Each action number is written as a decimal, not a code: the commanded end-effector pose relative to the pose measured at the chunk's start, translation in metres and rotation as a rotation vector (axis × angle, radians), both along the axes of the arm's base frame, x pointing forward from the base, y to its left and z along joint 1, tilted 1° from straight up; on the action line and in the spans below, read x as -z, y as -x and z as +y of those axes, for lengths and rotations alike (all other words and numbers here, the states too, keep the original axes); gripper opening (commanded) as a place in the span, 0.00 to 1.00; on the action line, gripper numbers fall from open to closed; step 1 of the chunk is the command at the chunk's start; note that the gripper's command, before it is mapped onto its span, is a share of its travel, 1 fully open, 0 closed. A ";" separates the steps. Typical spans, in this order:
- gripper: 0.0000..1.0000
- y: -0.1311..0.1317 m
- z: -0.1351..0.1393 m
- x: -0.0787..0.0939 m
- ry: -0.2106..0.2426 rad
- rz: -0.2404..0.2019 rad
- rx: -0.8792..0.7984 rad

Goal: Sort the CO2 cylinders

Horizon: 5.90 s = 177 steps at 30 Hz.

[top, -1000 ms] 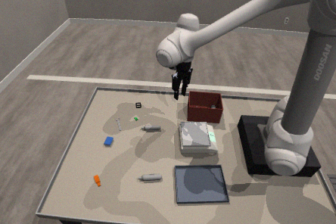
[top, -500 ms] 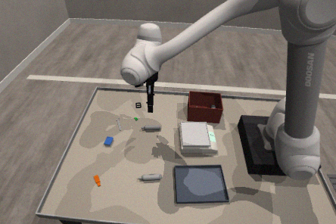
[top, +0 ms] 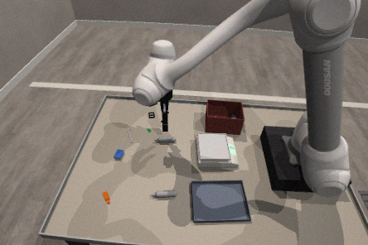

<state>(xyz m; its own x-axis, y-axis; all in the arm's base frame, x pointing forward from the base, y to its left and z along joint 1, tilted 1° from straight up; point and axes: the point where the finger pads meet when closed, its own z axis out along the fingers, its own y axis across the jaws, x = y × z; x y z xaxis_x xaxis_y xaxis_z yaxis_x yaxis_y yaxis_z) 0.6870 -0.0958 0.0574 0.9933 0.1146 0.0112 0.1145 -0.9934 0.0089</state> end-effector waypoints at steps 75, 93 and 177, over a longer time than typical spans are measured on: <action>0.10 -0.002 0.000 -0.068 -0.003 -0.006 -0.004; 0.10 0.065 0.022 -0.071 0.002 -0.005 -0.415; 0.39 0.250 0.064 0.047 0.021 0.007 -1.533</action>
